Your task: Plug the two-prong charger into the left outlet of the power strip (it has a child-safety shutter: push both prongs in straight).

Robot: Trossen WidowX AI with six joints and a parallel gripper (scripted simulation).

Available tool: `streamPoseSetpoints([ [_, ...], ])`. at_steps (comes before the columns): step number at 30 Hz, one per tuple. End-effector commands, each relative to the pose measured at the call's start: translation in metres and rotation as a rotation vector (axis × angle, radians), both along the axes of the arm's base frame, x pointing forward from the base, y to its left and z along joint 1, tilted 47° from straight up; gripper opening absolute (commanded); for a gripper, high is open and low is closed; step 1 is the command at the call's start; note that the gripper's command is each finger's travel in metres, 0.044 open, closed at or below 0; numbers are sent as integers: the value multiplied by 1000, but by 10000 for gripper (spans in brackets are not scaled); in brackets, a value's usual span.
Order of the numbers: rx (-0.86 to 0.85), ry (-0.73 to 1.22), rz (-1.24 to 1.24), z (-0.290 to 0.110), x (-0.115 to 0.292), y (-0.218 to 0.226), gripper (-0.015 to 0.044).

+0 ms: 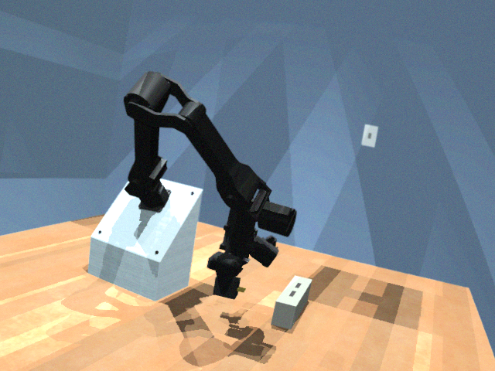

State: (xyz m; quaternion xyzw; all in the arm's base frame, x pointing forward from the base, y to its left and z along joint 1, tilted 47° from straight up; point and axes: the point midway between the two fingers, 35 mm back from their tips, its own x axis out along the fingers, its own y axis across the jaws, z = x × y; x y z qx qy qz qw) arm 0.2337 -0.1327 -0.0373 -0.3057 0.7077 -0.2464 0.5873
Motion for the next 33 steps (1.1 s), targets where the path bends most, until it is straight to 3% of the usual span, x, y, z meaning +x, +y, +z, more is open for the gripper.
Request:
streamPoseSetpoints([
  [1, 6, -5, -7, -7, 2, 4, 0],
  [33, 10, -32, -31, -58, 12, 35, 0],
])
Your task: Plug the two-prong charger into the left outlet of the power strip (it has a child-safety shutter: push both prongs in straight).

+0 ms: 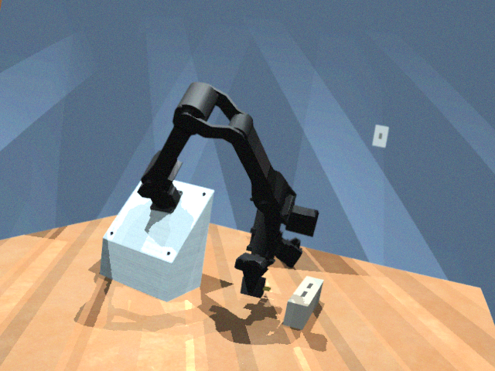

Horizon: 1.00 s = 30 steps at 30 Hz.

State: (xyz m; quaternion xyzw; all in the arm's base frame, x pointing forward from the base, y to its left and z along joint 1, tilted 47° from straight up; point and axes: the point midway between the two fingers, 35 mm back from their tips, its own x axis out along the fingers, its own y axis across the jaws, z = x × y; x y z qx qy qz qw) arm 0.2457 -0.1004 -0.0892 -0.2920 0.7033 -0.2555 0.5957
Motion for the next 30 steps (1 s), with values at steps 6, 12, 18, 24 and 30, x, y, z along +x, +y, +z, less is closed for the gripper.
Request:
streamPoseSetpoints([
  [6, 3, -7, -12, -16, 0, 9, 0],
  [12, 2, -12, -17, -26, 0, 14, 0],
  [18, 0, -17, -22, -36, -1, 20, 0],
  [24, -2, -21, -27, -46, -3, 26, 0],
  [30, -5, -26, -33, -57, -5, 31, 0],
])
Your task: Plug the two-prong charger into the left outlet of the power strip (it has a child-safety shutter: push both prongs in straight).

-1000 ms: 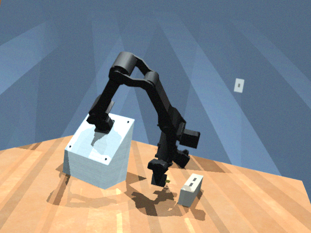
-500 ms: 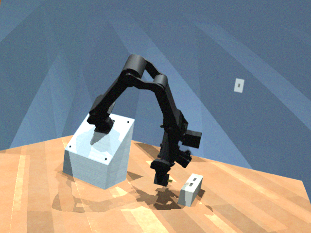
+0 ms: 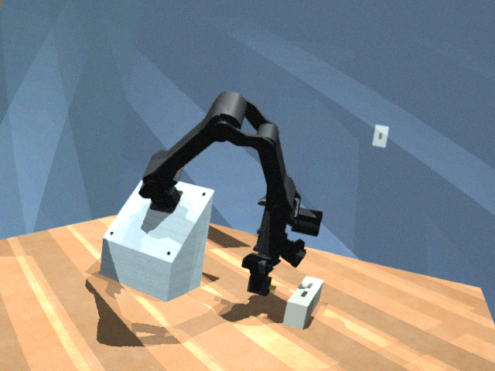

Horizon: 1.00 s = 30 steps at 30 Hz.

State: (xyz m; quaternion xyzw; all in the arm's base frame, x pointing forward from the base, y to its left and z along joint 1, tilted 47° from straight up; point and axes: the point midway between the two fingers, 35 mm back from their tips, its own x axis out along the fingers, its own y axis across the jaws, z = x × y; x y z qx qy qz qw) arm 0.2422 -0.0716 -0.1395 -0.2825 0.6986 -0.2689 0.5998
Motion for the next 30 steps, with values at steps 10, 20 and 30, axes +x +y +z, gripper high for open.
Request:
streamPoseSetpoints([
  [10, -4, -10, -17, -23, -6, 11, 0],
  [20, -7, -14, -21, -31, -5, 14, 0],
  [30, -8, -15, -22, -34, 5, 15, 0],
])
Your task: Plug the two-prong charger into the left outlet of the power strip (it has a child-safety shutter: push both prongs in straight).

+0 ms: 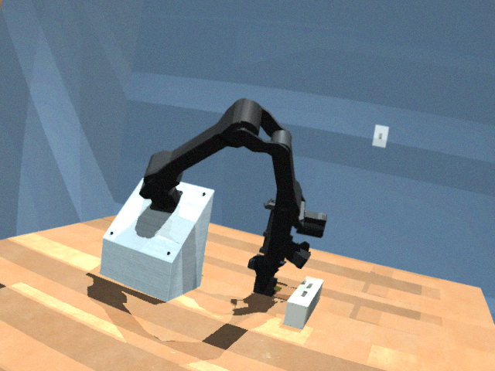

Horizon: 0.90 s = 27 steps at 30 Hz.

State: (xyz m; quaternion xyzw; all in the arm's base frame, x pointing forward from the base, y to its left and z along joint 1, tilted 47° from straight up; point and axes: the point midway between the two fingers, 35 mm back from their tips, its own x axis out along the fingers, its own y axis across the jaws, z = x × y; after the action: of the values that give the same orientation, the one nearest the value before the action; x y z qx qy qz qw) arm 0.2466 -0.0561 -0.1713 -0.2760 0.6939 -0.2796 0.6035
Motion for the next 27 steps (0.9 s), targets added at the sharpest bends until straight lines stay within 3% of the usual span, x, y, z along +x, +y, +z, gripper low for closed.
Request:
streamPoseSetpoints([
  [1, -1, 5, -5, -3, 2, 0, 0],
  [27, -4, 1, -8, -11, 27, 2, 0],
])
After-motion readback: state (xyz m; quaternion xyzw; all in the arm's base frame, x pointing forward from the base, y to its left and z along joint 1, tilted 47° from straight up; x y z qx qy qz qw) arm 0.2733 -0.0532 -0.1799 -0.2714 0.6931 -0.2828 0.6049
